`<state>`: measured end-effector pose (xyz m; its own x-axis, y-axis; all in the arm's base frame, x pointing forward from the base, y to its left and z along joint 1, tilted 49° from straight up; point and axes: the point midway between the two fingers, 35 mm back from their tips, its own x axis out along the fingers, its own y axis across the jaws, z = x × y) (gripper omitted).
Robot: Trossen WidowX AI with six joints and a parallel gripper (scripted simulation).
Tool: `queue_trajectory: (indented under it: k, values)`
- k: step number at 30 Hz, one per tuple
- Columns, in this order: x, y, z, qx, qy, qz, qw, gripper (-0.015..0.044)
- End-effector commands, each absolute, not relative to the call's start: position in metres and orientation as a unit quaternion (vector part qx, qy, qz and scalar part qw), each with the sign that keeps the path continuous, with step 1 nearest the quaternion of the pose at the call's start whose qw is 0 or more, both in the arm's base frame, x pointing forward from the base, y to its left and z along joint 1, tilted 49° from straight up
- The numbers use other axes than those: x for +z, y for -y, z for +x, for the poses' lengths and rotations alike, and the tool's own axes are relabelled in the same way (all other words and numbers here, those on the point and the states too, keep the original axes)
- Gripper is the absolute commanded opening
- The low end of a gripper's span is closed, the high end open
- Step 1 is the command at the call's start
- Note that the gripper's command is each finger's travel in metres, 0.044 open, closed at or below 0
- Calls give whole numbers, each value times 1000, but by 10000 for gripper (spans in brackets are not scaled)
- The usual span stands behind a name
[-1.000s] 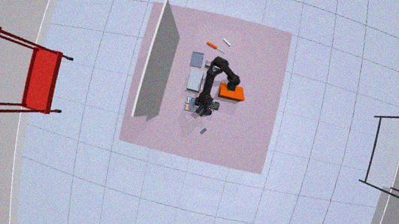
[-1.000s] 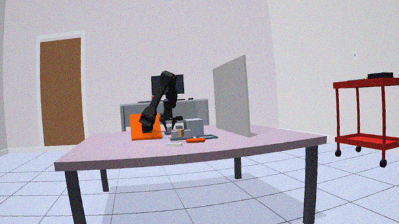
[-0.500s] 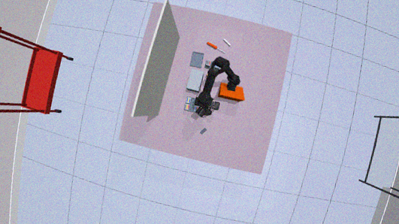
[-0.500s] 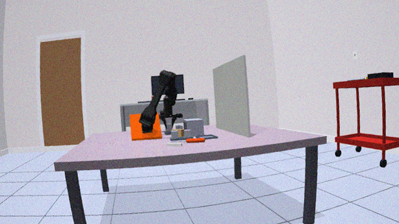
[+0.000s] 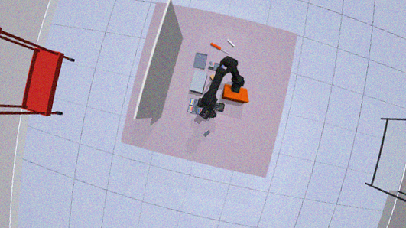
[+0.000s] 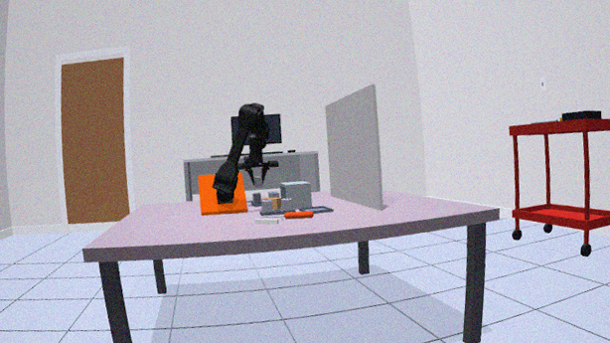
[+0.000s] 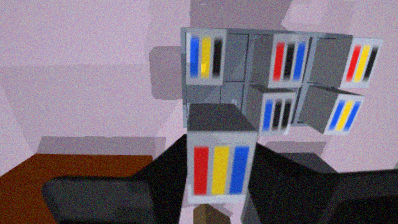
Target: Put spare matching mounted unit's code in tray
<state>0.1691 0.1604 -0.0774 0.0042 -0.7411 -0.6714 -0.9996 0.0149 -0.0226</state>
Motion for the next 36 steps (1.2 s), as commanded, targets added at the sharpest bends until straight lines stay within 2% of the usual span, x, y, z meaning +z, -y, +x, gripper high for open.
queue_trajectory:
  k: [1,9,22,36]
  values:
    - [-71,-165,171,245,-662,-657,264,0]
    - [-58,-172,177,247,-662,-655,266,0]
    - [-5,-153,242,279,-646,-652,283,0]
    - [60,-101,301,284,-635,-657,291,0]
